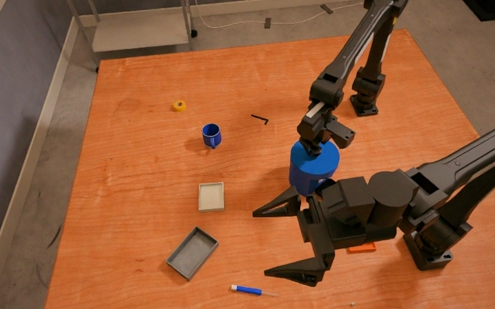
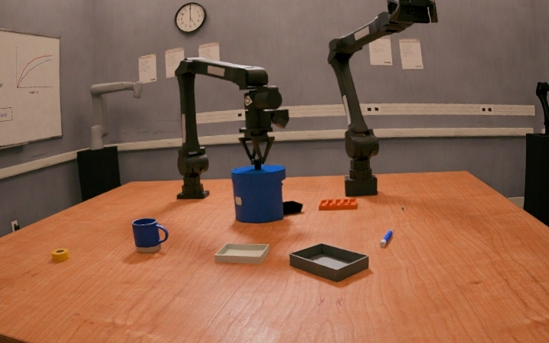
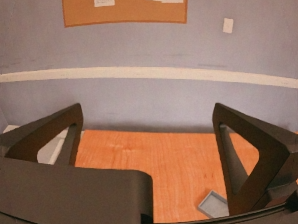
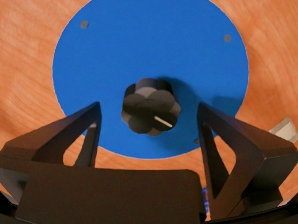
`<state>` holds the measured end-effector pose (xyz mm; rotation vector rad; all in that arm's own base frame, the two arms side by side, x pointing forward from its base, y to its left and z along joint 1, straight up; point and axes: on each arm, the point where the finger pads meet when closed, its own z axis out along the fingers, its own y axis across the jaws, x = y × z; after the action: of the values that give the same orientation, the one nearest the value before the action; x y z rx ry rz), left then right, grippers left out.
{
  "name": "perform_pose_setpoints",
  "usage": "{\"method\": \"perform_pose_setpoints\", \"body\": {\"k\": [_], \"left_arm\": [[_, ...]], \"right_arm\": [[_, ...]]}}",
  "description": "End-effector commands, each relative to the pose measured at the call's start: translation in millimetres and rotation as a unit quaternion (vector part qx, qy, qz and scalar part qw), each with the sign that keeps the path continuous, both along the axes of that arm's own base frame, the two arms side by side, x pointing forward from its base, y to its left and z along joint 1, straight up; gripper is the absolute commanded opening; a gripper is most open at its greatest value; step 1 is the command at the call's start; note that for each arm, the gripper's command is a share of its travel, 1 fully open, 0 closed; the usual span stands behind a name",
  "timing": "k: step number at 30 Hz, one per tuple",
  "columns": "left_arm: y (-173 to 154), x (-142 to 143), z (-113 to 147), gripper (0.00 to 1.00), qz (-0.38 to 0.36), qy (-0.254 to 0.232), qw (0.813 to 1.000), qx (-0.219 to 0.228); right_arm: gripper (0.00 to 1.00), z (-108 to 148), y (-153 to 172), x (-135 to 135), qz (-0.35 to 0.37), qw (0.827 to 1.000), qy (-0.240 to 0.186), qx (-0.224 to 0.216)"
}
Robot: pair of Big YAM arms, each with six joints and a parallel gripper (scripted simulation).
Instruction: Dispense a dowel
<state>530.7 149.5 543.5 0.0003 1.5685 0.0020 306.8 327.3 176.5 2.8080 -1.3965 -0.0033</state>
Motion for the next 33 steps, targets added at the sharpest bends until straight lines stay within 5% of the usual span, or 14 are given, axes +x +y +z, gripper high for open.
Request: {"method": "perform_pose_setpoints", "body": {"k": [1, 24, 33], "left_arm": [[7.9, 0.1, -2.1, 1.00, 0.006, 0.005, 1.000, -0.005], [7.9, 0.1, -2.1, 1.00, 0.006, 0.005, 1.000, -0.005], [7.9, 0.1, -2.1, 1.00, 0.006, 0.005, 1.000, -0.005]], "right_arm": [[0.72, 1.1, 3.3, 9.8, -0.083, 0.997, -0.006, 0.006], [0.72, 1.1, 3.4, 9.8, -0.329, 0.944, -0.005, 0.006], [0.72, 1.1, 3.4, 9.8, -0.439, 0.899, -0.004, 0.006]]}}
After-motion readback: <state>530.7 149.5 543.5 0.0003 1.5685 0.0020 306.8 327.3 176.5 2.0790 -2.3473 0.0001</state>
